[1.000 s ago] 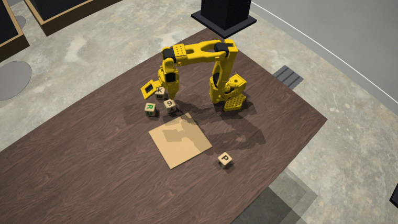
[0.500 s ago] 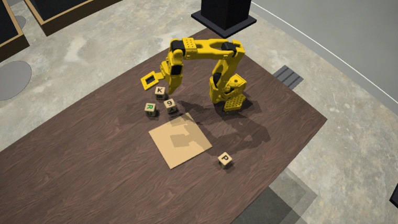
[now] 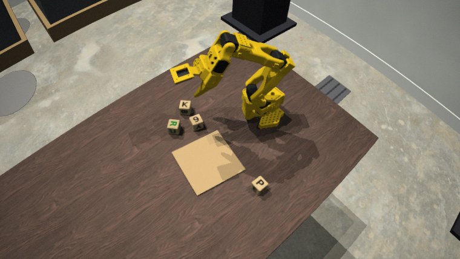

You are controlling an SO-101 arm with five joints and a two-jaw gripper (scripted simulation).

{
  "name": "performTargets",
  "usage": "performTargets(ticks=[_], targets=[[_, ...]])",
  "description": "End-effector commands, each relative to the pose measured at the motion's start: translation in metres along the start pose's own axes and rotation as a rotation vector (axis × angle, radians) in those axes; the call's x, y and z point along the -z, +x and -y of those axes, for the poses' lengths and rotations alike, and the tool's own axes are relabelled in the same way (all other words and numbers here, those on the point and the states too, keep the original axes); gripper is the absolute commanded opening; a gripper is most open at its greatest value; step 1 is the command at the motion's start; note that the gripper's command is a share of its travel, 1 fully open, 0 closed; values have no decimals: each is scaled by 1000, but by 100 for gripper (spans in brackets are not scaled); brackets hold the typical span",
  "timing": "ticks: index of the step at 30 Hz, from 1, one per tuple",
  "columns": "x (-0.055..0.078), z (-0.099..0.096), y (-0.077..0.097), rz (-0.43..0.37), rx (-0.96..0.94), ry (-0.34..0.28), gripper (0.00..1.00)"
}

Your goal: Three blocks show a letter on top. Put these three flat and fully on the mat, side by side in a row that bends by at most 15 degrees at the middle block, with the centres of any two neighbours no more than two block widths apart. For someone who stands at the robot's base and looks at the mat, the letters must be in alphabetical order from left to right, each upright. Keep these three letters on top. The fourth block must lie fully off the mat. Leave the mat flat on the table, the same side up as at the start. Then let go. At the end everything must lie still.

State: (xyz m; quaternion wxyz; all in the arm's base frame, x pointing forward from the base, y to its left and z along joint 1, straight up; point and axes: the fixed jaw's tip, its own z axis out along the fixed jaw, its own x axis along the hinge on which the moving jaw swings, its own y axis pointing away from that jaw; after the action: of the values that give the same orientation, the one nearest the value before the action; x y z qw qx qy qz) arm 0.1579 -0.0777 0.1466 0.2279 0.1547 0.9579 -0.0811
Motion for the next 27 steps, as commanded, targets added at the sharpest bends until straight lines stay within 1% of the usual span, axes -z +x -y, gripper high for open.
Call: performTargets(ticks=[1,8,12,19,21,27], targets=[[18,3,-11,121,-12,24,35],[18,4,-11,120,-21,26,35],[16,9,-15,119,-67,36,35],[12,29,-27,115,-235,75,35],[12,29,-27,115,-235,75,35],[6,49,-36,116,-385,110,35]])
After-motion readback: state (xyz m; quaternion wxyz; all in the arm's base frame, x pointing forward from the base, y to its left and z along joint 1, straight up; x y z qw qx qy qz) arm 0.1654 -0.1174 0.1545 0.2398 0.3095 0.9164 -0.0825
